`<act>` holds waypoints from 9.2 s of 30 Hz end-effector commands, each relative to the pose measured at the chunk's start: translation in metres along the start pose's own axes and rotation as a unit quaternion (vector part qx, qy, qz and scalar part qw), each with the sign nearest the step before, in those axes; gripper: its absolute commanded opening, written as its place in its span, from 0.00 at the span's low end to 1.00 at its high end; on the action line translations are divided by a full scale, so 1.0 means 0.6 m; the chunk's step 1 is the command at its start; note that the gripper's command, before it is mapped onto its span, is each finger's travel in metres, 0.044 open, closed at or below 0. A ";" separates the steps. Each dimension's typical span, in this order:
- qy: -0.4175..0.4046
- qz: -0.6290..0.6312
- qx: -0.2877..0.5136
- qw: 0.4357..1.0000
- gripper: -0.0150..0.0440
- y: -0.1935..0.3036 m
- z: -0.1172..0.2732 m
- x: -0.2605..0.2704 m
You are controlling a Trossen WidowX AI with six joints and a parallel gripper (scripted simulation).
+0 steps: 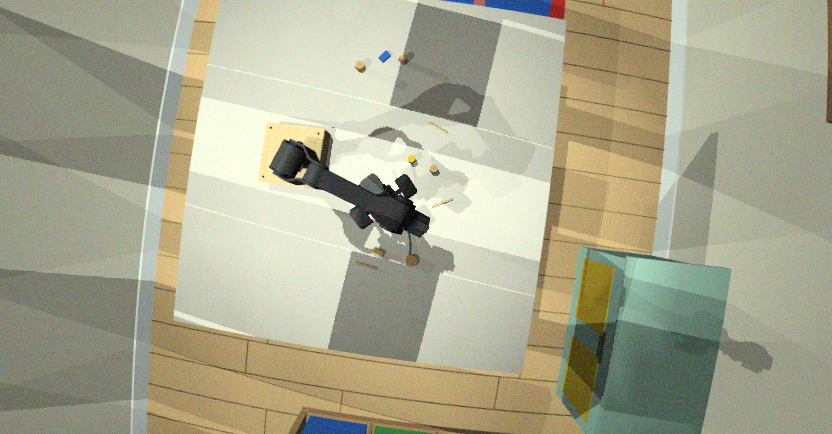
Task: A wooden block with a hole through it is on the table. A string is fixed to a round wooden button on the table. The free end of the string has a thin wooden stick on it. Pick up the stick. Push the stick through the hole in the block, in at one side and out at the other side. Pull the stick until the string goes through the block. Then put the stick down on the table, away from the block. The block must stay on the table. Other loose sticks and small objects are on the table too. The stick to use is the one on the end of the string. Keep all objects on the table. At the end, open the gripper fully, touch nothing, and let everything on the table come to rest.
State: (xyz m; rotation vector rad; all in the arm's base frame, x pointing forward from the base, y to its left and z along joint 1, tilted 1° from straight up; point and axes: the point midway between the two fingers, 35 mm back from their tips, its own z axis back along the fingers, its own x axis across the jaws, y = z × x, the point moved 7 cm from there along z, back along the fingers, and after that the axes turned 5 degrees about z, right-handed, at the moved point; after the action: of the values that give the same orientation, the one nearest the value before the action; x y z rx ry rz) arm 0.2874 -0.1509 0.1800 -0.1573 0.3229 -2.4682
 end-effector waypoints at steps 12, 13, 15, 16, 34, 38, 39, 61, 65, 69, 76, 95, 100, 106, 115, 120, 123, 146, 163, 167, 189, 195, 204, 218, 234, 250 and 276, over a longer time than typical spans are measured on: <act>-0.005 -0.250 0.000 0.968 0.25 0.001 -0.001 -0.004; -0.006 -0.267 0.000 0.964 0.25 0.001 -0.001 -0.004; -0.006 -0.300 0.001 0.954 0.25 0.001 -0.001 -0.005; -0.006 -0.316 0.001 0.949 0.25 0.001 -0.001 -0.005; 0.007 -0.557 -0.001 0.831 0.25 0.015 -0.005 -0.001; 0.009 -0.584 -0.002 0.812 0.25 0.017 -0.006 -0.001; 0.009 -0.592 -0.001 0.806 0.25 0.017 -0.005 -0.001; 0.003 -0.845 0.005 0.534 0.25 0.015 -0.004 -0.009; 0.003 -0.880 0.007 0.475 0.25 0.014 -0.004 -0.010; 0.003 -0.910 0.009 0.415 0.25 0.014 -0.003 -0.012; 0.004 -0.953 0.012 0.303 0.25 0.013 -0.003 -0.014; 0.010 -1.000 0.018 -0.015 0.25 0.011 -0.002 -0.021; 0.012 -0.995 0.020 -0.100 0.25 0.011 -0.001 -0.023; 0.015 -0.979 0.021 -0.200 0.25 0.010 -0.001 -0.025; 0.021 -0.937 0.022 -0.347 0.25 0.009 -0.001 -0.028; 0.024 -0.904 0.022 -0.426 0.25 0.009 0.000 -0.030; 0.026 -0.881 0.022 -0.471 0.25 0.008 0.000 -0.031; 0.043 -0.635 0.016 -0.772 0.25 0.006 0.001 -0.038; 0.054 -0.388 0.004 -0.920 0.25 0.004 0.002 -0.044; 0.056 -0.327 0.000 -0.943 0.25 0.003 0.002 -0.046; 0.113 -0.488 -0.004 -0.866 0.25 0.004 0.006 -0.089; 0.129 -0.538 -0.007 -0.833 0.25 0.004 0.007 -0.100; 0.165 -0.639 -0.009 -0.751 0.25 0.003 0.008 -0.125; 0.205 -0.751 -0.013 -0.627 0.25 0.003 0.010 -0.149; 0.199 -0.762 -0.018 -0.616 0.25 0.008 0.003 -0.149; 0.169 -0.770 -0.041 -0.614 0.25 0.026 -0.025 -0.136; 0.123 -0.782 -0.085 -0.605 0.25 0.053 -0.073 -0.110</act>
State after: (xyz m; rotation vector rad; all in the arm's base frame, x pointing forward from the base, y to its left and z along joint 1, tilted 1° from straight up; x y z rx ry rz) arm 0.3517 -0.1251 0.1307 -0.0753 0.0096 -0.6620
